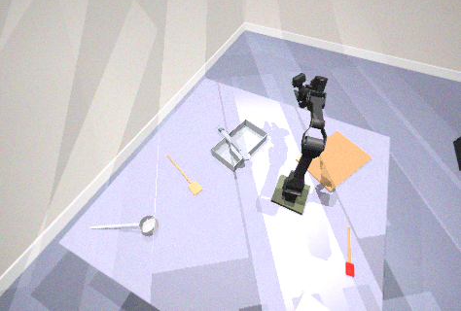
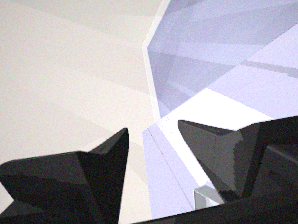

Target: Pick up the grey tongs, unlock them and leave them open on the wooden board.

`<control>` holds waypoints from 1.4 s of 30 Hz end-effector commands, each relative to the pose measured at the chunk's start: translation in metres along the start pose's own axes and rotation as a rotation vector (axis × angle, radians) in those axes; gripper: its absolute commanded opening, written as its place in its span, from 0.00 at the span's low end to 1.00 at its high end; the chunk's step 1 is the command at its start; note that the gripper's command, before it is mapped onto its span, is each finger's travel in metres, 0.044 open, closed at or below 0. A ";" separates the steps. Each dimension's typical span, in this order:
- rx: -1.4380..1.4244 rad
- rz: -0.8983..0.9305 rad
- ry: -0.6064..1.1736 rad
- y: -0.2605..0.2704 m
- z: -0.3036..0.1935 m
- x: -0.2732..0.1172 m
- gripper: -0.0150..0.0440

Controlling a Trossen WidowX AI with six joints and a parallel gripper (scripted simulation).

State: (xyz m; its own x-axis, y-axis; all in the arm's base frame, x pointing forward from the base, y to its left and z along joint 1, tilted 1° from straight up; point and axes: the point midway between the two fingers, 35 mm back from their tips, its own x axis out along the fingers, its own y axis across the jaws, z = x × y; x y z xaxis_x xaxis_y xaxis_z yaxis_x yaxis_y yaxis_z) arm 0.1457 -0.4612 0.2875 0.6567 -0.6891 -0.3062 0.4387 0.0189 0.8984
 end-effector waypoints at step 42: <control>-0.930 -0.227 1.477 -0.049 -0.400 0.038 0.69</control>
State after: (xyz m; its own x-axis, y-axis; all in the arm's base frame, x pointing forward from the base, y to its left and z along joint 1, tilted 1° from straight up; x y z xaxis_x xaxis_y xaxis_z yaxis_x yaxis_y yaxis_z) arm 0.3939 -0.2010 0.1118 0.2705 0.4233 -0.8647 0.4112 0.7613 0.5013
